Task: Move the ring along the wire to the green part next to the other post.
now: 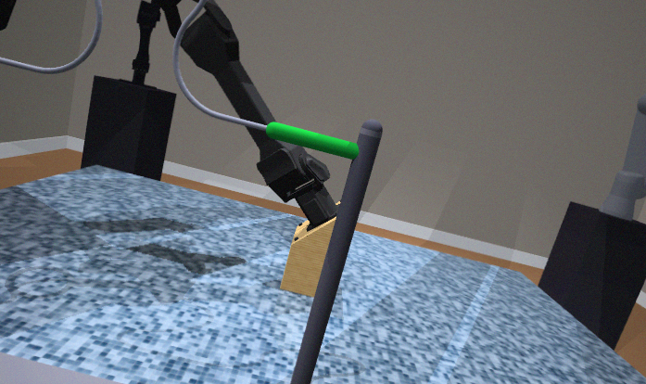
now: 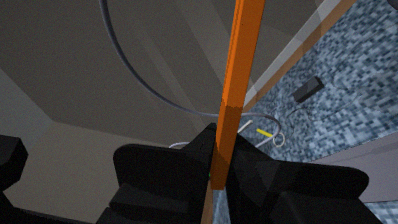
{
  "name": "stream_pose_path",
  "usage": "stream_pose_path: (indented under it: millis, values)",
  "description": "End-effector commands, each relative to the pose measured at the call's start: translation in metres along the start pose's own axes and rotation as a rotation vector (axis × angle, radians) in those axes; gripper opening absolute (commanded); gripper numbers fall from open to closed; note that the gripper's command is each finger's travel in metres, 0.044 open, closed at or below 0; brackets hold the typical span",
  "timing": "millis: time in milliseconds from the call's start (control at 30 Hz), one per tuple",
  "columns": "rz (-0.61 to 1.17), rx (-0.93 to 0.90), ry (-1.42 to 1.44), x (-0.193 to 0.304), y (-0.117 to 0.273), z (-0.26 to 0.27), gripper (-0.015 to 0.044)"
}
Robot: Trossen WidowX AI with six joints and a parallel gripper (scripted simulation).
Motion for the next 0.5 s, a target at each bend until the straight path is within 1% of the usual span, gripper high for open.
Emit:
stream_pose_path:
  millis: [0,467]
  values:
    - [-0.009,0.033,0.055,-0.0010,0.0006,-0.0012,-0.0150]
    - [-0.026,0.126,0.205,-0.0022,0.0005,-0.0060,-0.0150]
Point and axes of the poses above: the point midway between the two fingers, 35 mm back from their tips, its own y axis back along the fingers, its own z axis across the jaws, x = y × z, the point moved 1 cm from there along y, back along the fingers, and after that the axes turned 8 degrees about -y, right-handed, at the moved point
